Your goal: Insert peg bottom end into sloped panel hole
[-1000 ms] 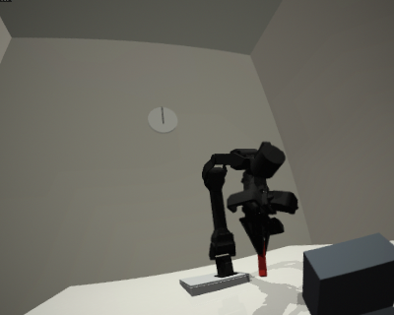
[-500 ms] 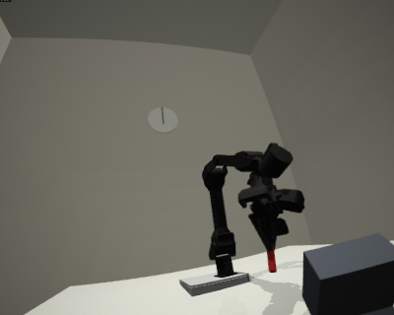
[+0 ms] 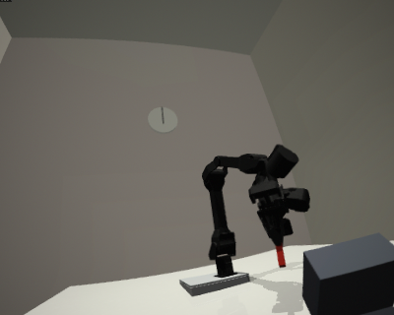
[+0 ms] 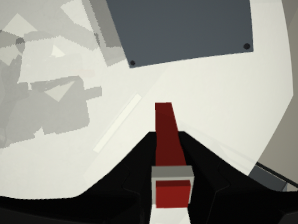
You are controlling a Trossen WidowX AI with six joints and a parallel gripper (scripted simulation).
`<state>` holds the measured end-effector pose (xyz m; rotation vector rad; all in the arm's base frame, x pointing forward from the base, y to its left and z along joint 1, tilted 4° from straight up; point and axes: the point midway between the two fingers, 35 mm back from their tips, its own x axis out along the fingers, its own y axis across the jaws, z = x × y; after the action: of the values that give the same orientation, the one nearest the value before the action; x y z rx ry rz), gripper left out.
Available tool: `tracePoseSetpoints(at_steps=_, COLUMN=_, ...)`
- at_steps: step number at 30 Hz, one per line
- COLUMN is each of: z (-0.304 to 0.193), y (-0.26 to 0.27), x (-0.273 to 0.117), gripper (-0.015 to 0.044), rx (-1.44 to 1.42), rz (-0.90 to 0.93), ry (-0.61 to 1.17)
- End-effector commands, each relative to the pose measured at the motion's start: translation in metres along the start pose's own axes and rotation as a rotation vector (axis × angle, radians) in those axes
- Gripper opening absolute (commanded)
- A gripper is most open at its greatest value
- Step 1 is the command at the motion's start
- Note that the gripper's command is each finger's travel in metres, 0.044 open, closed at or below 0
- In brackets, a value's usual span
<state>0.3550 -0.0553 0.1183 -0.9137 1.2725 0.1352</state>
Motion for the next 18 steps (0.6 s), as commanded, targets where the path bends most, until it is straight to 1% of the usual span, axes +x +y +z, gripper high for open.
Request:
tracePoseSetpoints(at_steps=1, z=0.002, y=0.001, x=-0.005, gripper=0.0000, rx=-0.017, rz=-0.027, ry=-0.011)
tracePoseSetpoints(at_steps=18, z=0.020, y=0.011, x=-0.016, gripper=0.0000, rx=-0.082, rz=-0.109, ry=-0.056)
